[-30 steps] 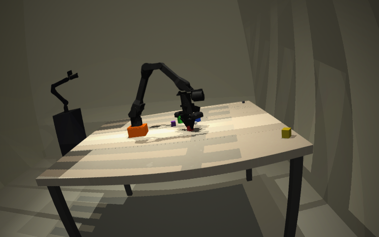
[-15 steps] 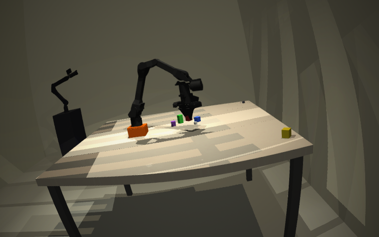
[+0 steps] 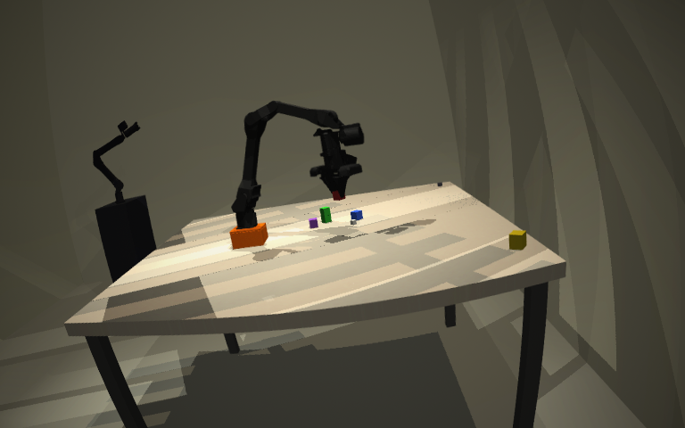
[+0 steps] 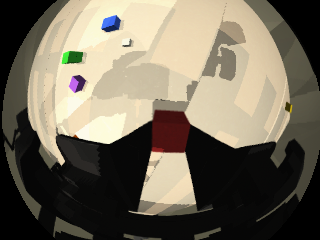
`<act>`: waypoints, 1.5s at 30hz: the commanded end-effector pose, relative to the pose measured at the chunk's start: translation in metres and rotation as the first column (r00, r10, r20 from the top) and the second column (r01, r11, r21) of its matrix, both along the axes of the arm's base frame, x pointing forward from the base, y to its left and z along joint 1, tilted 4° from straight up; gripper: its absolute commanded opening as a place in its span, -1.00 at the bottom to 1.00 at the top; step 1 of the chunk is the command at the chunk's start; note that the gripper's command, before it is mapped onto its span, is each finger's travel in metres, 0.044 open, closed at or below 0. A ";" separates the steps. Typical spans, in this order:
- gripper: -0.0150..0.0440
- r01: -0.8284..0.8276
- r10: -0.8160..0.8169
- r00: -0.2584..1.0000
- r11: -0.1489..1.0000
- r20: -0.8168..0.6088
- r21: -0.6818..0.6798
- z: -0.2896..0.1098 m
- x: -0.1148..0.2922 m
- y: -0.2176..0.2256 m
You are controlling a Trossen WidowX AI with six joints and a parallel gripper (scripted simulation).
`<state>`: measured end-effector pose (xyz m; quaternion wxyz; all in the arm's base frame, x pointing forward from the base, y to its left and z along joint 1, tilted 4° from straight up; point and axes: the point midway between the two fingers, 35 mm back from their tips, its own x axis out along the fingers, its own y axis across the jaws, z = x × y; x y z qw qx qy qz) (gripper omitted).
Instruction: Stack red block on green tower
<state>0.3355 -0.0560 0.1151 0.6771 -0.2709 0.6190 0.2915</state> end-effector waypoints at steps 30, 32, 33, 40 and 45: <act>-0.49 -0.004 0.005 1.000 1.000 -0.009 0.006 0.010 -0.034 0.145; -0.49 -0.004 0.005 1.000 1.000 -0.009 0.007 0.011 -0.039 0.155; -0.49 -0.004 0.005 1.000 1.000 -0.009 0.007 0.011 -0.041 0.159; -0.49 -0.004 0.005 1.000 1.000 -0.010 0.012 0.012 -0.059 0.191; -0.49 -0.004 0.005 1.000 1.000 -0.011 0.015 0.013 -0.073 0.211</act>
